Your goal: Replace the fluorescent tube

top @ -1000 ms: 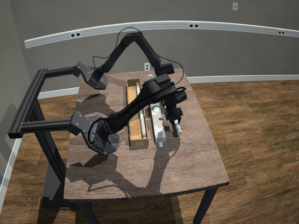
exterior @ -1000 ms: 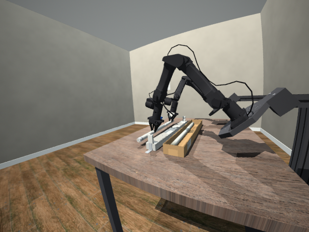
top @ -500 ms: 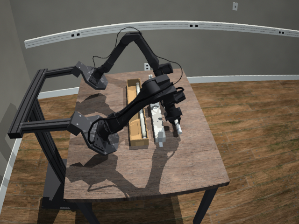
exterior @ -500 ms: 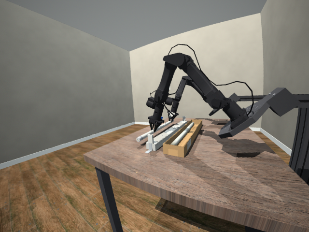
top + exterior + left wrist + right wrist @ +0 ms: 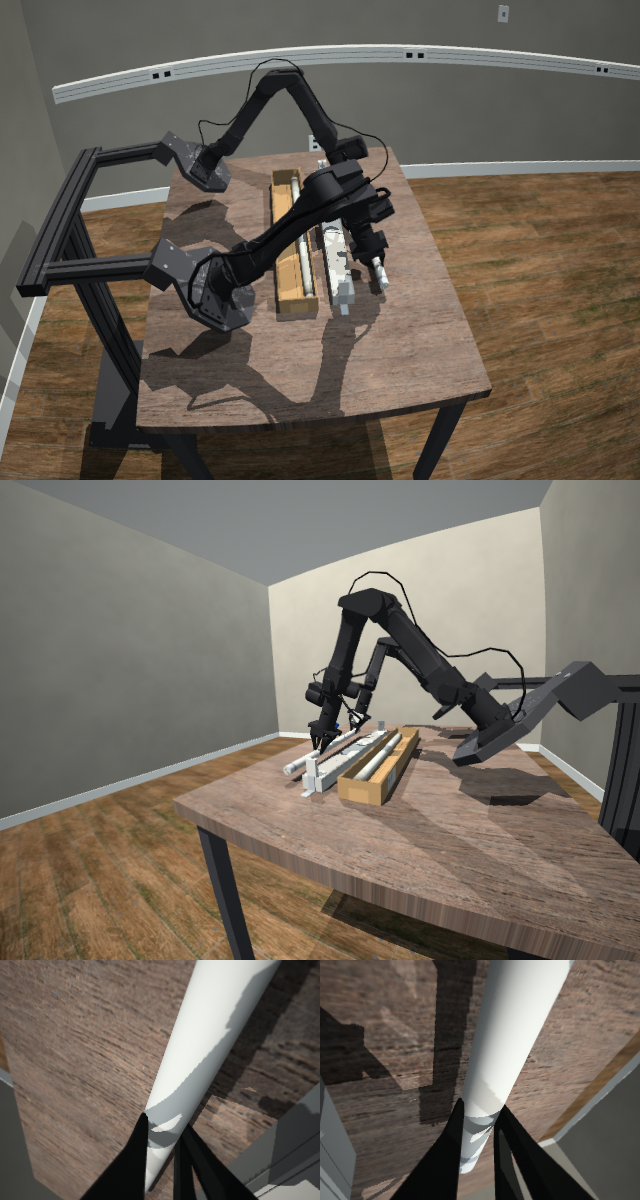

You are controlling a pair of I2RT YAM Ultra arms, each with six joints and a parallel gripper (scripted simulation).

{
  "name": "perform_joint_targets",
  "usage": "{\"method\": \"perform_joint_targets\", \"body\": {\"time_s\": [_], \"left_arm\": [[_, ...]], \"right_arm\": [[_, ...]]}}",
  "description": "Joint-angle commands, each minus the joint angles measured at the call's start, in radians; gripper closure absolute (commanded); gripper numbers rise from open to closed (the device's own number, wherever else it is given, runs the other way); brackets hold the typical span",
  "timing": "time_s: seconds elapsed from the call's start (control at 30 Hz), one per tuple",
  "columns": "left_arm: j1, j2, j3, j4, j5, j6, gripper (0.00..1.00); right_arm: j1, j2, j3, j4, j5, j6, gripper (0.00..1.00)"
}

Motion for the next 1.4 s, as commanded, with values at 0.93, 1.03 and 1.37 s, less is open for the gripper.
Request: {"method": "perform_joint_targets", "body": {"time_s": [0.93, 1.03, 1.37], "left_arm": [[-0.025, -0.069, -0.151, 0.289, -0.046, 0.034, 0.89], [-0.021, -0.069, -0.156, 0.309, -0.049, 0.037, 0.89], [-0.030, -0.067, -0.209, 0.400, -0.059, 0.046, 0.89]], "right_arm": [[0.033, -0.015, -0.151, 0.338, 0.039, -0.107, 0.89], [0.033, -0.009, -0.162, 0.362, 0.039, -0.115, 0.89], [0.035, 0.019, -0.204, 0.478, 0.044, -0.149, 0.89]]}}
